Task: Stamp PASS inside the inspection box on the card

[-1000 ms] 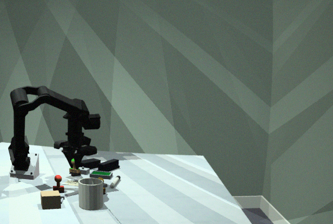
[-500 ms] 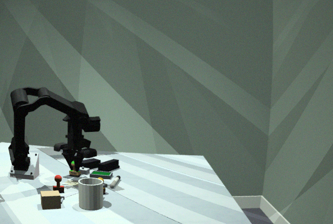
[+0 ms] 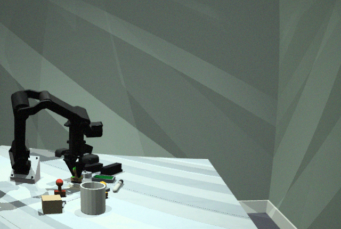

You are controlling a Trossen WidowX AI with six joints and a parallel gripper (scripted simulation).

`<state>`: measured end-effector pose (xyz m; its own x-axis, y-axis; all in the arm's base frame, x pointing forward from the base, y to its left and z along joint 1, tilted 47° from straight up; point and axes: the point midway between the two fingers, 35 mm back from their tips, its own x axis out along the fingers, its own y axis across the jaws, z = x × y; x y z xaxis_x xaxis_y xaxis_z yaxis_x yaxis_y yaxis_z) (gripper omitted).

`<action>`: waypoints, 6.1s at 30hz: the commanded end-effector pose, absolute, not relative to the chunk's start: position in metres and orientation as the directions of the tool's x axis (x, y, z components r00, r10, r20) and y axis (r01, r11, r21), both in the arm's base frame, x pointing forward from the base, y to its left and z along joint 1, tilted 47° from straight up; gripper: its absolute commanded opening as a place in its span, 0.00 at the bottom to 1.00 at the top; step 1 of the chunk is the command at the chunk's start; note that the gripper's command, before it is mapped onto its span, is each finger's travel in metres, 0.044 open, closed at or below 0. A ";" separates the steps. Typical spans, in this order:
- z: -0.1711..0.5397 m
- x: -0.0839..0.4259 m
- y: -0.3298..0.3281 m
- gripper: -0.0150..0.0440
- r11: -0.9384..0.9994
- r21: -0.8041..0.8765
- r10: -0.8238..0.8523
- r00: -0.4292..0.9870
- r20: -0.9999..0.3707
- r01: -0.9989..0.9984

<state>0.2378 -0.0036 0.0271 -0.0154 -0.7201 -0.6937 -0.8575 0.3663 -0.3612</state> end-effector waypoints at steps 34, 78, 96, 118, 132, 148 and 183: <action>0.017 0.235 -0.016 0.25 0.358 -0.360 -0.726 -0.014 -0.687 -0.862; 0.015 0.235 -0.018 0.25 0.358 -0.360 -0.726 -0.014 -0.687 -0.862; 0.015 0.235 -0.018 0.25 0.358 -0.360 -0.726 -0.014 -0.687 -0.862; 0.015 0.235 -0.018 0.25 0.358 -0.360 -0.726 -0.014 -0.687 -0.862; 0.020 0.236 -0.013 0.25 0.358 -0.360 -0.726 -0.014 -0.688 -0.862; 0.030 0.237 -0.002 0.25 0.358 -0.359 -0.724 -0.014 -0.689 -0.862; 0.064 0.246 0.037 0.25 0.359 -0.359 -0.724 -0.015 -0.690 -0.862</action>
<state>0.2391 0.0335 0.0634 -0.0132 -0.7266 -0.6870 -0.8651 0.3528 -0.3565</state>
